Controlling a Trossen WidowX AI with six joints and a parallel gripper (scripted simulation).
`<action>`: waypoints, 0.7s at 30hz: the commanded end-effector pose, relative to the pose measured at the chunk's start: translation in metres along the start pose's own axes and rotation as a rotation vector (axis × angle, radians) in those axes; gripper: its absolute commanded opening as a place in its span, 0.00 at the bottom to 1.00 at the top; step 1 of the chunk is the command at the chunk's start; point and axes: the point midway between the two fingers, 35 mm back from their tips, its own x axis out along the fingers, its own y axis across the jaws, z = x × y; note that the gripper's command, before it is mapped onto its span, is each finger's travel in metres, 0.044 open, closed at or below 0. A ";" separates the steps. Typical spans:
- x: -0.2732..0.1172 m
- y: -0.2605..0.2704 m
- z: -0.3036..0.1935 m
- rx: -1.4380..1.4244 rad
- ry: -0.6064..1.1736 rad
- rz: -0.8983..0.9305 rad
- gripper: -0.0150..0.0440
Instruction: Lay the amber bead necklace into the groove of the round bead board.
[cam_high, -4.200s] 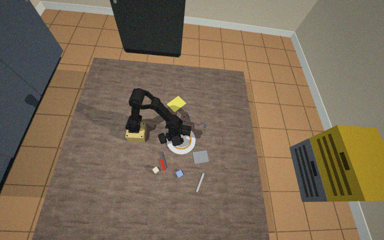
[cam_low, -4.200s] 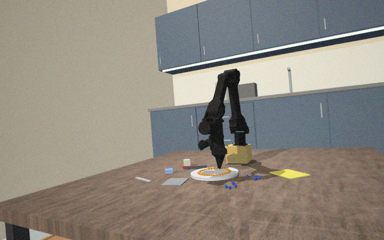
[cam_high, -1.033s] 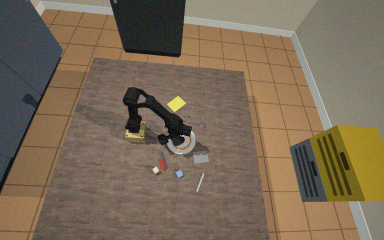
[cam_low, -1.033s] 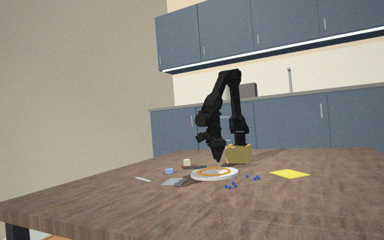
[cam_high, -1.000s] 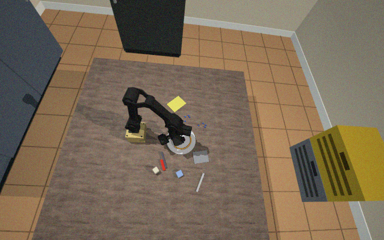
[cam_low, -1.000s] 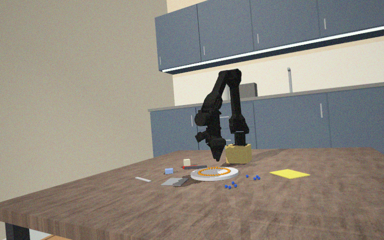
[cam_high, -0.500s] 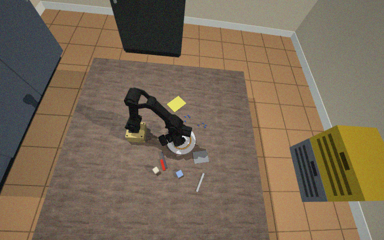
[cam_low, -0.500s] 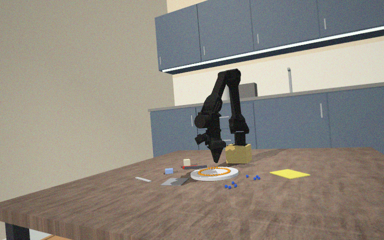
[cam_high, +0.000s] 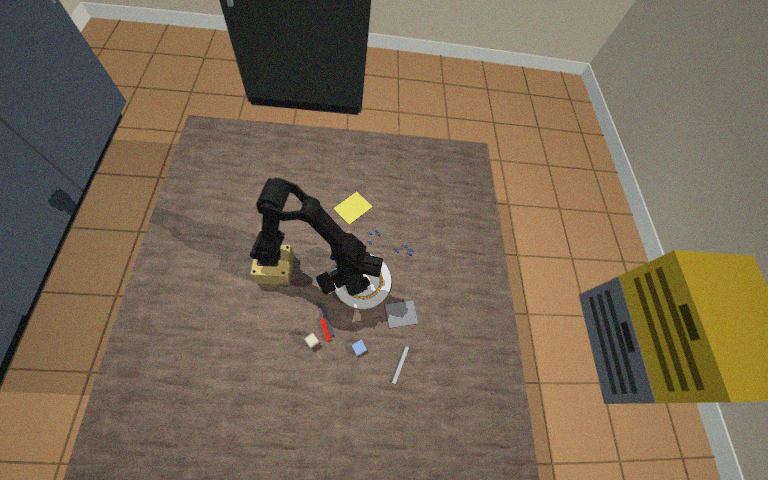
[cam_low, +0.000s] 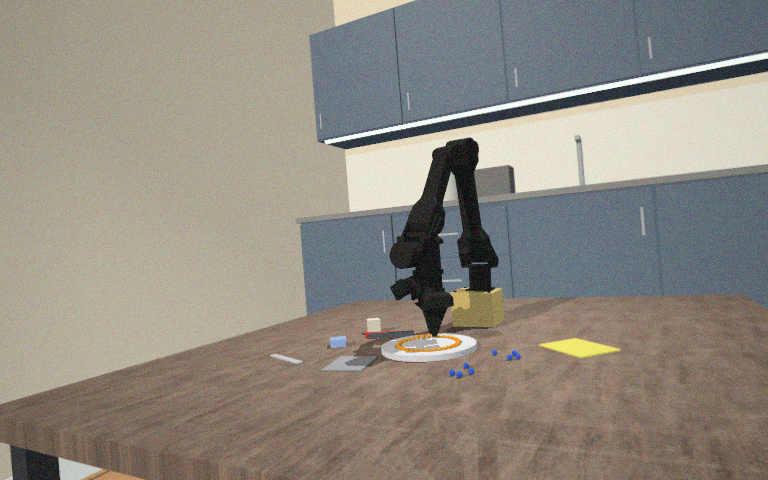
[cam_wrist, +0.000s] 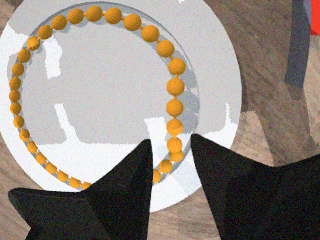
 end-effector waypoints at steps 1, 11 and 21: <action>0.004 -0.002 -0.002 -0.002 0.007 -0.007 0.46; 0.002 -0.001 -0.001 0.000 0.002 -0.002 0.25; 0.002 -0.001 -0.001 0.000 0.002 -0.002 0.25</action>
